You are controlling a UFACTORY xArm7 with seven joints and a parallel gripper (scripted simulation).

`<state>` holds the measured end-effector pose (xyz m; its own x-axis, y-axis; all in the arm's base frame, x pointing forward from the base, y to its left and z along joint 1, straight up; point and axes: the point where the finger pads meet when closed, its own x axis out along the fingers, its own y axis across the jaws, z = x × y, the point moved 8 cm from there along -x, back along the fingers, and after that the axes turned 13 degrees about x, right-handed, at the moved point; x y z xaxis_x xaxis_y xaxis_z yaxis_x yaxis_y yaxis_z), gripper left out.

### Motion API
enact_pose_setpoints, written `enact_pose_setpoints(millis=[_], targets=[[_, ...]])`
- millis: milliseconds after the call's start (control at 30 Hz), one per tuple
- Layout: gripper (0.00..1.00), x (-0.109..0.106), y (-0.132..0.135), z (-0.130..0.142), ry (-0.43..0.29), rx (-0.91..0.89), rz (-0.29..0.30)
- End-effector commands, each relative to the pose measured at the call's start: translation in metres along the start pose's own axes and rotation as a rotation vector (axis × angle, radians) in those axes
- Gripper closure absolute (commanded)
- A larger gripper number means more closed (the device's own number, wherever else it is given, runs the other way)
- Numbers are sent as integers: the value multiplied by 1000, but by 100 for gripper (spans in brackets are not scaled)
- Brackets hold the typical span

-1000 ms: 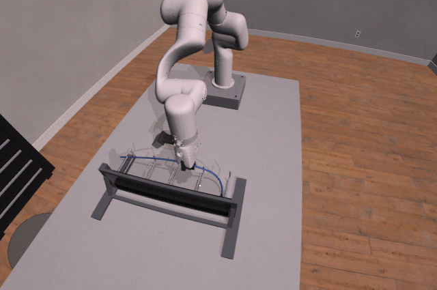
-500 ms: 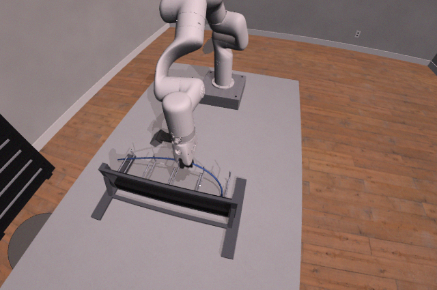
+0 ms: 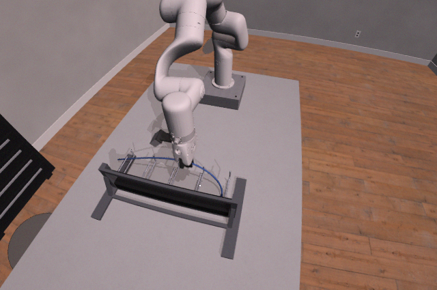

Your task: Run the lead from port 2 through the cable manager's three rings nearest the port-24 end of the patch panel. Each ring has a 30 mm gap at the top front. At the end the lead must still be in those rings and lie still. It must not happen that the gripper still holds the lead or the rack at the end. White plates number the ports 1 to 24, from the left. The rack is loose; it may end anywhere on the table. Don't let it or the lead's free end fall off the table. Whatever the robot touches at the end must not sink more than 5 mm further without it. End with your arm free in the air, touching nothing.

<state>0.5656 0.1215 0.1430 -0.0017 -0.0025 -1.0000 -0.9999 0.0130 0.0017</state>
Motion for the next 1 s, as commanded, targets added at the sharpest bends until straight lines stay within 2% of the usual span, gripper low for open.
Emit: enact_pose_setpoints(millis=[0,967], targets=[[100,-2,-1,0,-1,0,-5],[100,13,-1,0,-1,0,-5]])
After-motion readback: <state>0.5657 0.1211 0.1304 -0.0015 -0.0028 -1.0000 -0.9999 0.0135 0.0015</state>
